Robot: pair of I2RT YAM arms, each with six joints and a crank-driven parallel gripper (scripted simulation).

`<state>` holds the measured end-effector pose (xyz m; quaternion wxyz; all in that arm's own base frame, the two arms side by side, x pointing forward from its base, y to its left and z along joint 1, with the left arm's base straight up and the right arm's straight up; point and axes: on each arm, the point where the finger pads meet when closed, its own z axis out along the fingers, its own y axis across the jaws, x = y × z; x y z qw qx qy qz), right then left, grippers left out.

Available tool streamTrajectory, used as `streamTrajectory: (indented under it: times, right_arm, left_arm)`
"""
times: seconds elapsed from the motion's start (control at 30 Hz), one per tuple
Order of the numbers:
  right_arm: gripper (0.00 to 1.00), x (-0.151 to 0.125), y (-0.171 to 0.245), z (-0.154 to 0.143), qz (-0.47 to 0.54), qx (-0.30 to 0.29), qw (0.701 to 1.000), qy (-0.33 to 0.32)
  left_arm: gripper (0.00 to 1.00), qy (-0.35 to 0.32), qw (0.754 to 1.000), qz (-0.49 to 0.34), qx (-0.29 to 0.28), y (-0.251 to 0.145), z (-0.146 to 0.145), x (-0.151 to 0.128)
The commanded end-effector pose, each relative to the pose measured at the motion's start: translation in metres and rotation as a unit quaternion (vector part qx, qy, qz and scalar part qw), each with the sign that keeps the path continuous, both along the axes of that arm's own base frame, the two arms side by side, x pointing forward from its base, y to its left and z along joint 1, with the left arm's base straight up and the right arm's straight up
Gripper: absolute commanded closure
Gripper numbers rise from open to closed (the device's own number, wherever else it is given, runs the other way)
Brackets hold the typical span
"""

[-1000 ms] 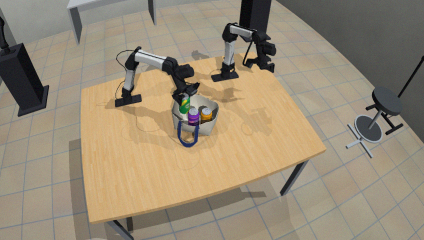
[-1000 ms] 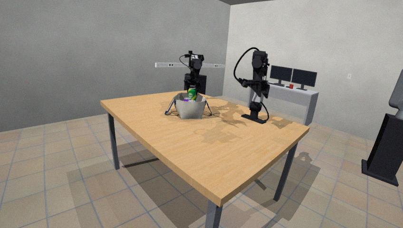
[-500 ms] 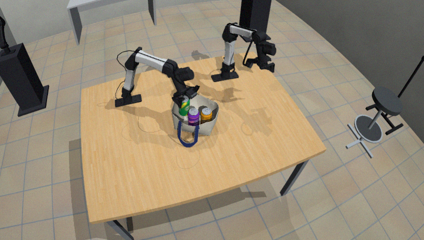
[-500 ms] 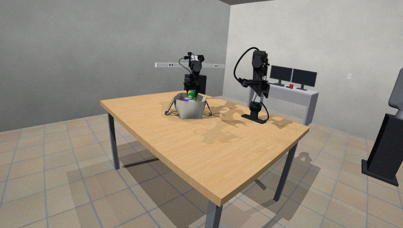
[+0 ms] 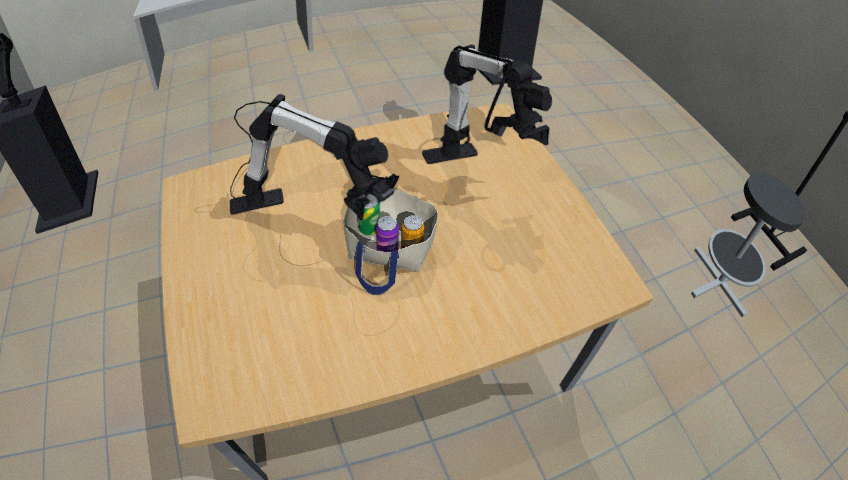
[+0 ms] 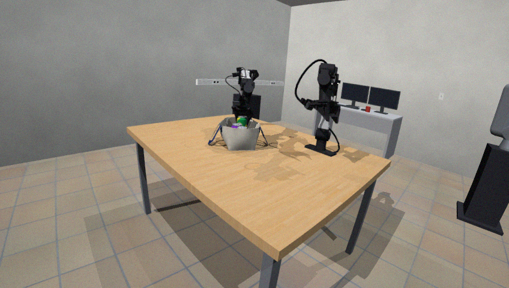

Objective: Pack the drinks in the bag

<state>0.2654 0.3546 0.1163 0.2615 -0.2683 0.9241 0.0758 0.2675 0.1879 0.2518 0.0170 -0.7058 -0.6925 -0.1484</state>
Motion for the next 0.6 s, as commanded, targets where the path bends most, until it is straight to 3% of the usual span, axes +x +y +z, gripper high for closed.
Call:
streamTrajectory:
  times: [0.0, 0.1, 0.2, 0.27, 0.43, 0.47, 0.57]
  right_arm:
    - [0.26, 0.021, 0.03, 0.052, 0.0, 0.089, 0.994, -0.063]
    - [0.26, 0.013, 0.021, 0.029, -0.001, 0.066, 0.997, -0.049]
    - [0.26, 0.019, 0.025, 0.043, -0.003, 0.08, 0.995, -0.061]
    - [0.26, 0.013, 0.019, 0.029, -0.003, 0.065, 0.997, -0.052]
    - [0.26, 0.017, 0.023, 0.04, -0.002, 0.075, 0.995, -0.06]
    - [0.26, 0.014, 0.018, 0.026, -0.001, 0.062, 0.997, -0.053]
    - [0.26, 0.017, 0.024, 0.039, -0.002, 0.076, 0.995, -0.061]
  left_arm:
    - [0.09, -0.023, 1.0, 0.005, 0.009, 0.0, 0.016, 0.004]
    - [0.09, -0.025, 1.0, 0.003, 0.013, 0.0, 0.018, 0.005]
    - [0.09, -0.025, 1.0, 0.003, 0.013, 0.0, 0.018, 0.005]
    - [0.09, -0.025, 1.0, 0.003, 0.013, 0.0, 0.018, 0.005]
    - [0.09, -0.025, 1.0, 0.003, 0.013, 0.0, 0.018, 0.005]
    - [0.09, -0.025, 1.0, 0.003, 0.013, 0.0, 0.018, 0.005]
    - [0.09, -0.025, 1.0, 0.003, 0.013, 0.0, 0.018, 0.005]
